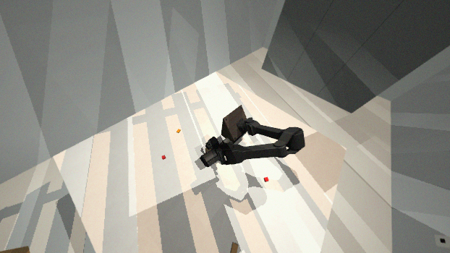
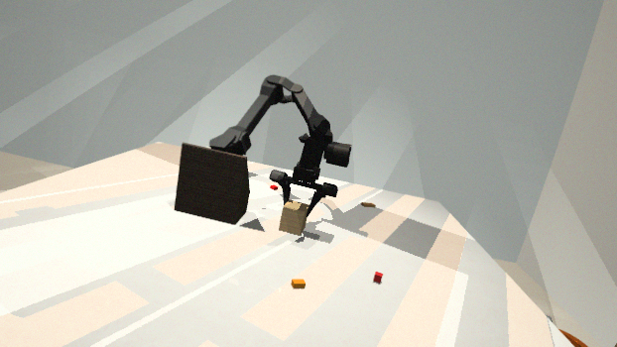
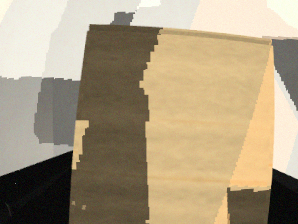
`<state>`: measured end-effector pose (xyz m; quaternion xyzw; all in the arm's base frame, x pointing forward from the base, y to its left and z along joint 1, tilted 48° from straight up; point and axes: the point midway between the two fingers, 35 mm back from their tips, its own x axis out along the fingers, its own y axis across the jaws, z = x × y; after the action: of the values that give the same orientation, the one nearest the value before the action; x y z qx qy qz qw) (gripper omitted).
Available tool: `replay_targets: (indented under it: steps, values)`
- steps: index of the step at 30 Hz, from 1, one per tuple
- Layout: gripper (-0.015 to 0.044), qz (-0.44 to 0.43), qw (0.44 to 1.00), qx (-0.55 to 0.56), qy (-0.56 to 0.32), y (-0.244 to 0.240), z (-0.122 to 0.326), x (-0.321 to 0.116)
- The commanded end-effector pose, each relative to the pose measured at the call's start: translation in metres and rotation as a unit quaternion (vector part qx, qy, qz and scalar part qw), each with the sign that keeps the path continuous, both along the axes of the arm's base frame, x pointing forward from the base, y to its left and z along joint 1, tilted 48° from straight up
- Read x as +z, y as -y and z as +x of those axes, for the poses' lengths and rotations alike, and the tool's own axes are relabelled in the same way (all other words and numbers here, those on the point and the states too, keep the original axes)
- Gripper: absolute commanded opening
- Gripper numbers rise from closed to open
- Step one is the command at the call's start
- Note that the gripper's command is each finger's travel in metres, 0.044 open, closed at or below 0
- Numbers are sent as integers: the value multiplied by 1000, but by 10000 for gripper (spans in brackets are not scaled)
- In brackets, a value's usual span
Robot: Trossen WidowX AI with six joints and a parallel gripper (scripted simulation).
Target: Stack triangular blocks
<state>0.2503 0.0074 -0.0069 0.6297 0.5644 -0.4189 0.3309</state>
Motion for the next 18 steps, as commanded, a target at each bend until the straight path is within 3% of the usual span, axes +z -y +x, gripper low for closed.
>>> replay_targets:
  steps: [1,14,18]
  values:
    - [0,1,1000,-3,-1,0,0,-1]
    - [0,2,1000,-2,-2,0,0,-1]
    - [105,0,1000,0,-1,0,0,-1]
